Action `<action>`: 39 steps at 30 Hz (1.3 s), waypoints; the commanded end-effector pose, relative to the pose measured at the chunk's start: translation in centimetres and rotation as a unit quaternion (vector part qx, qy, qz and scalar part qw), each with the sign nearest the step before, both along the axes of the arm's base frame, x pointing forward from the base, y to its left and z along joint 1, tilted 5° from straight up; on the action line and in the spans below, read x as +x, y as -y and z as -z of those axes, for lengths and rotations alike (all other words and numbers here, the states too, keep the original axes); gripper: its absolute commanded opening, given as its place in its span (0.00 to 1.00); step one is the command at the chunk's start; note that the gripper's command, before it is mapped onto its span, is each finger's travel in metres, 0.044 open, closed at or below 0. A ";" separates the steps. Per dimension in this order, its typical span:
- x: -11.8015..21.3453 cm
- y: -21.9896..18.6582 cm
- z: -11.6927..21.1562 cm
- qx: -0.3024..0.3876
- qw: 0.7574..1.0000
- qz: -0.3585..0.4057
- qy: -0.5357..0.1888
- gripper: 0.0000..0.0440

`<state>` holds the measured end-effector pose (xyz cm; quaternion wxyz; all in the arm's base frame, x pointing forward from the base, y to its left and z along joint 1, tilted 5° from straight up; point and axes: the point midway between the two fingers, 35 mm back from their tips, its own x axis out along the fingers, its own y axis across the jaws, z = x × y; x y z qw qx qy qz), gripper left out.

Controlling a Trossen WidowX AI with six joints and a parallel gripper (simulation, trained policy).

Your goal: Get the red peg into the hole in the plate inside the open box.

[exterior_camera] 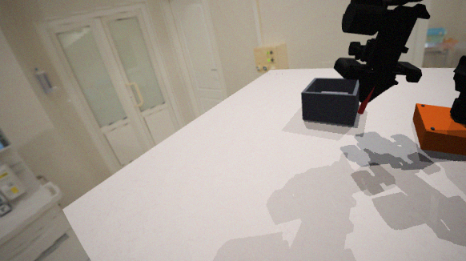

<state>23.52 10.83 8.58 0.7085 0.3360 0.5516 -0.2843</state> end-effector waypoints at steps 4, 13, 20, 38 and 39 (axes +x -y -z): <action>2.1 1.7 -2.2 -0.016 1.000 0.002 0.021 0.00; 4.6 5.1 -3.1 -0.031 0.999 0.027 0.028 0.00; 6.3 7.7 -3.1 -0.039 0.998 0.048 0.030 0.00; 9.6 12.8 -0.9 -0.033 0.996 0.088 0.013 0.02; 9.8 13.0 -0.7 -0.032 0.995 0.088 0.011 0.02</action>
